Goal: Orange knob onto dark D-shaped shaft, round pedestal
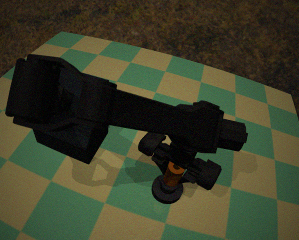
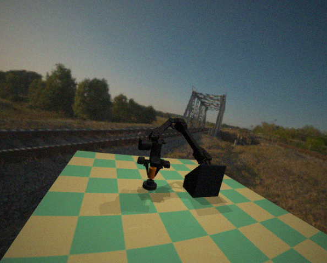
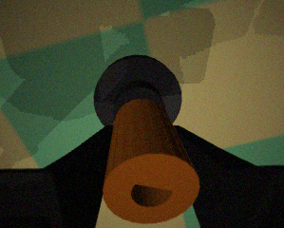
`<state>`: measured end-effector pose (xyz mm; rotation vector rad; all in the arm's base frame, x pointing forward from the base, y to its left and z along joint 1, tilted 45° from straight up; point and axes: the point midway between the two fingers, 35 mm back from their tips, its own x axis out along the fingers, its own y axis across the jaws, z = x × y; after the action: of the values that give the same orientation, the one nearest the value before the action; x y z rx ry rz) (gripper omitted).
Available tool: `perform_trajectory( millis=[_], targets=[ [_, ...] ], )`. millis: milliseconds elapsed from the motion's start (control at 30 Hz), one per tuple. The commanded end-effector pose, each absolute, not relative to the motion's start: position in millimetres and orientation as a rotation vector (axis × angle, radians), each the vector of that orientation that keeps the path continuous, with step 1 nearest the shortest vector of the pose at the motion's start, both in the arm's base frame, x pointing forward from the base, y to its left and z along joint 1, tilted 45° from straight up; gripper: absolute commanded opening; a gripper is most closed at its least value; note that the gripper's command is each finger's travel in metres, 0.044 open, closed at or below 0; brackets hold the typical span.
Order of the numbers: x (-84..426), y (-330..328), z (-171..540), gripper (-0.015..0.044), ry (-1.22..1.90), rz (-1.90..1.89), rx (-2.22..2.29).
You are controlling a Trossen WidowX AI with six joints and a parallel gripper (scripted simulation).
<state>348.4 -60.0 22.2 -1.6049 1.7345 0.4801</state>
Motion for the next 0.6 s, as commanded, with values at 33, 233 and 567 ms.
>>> perform_trajectory(
  millis=[33,233,567],
  targets=[
    [348.2,-58.7,21.5,0.0000,1.732,0.492,-1.615],
    [346.5,-58.7,21.7,0.0000,1.732,0.492,-1.615],
    [347.6,-60.8,21.4,0.0000,1.732,0.492,-1.615]
  ],
)
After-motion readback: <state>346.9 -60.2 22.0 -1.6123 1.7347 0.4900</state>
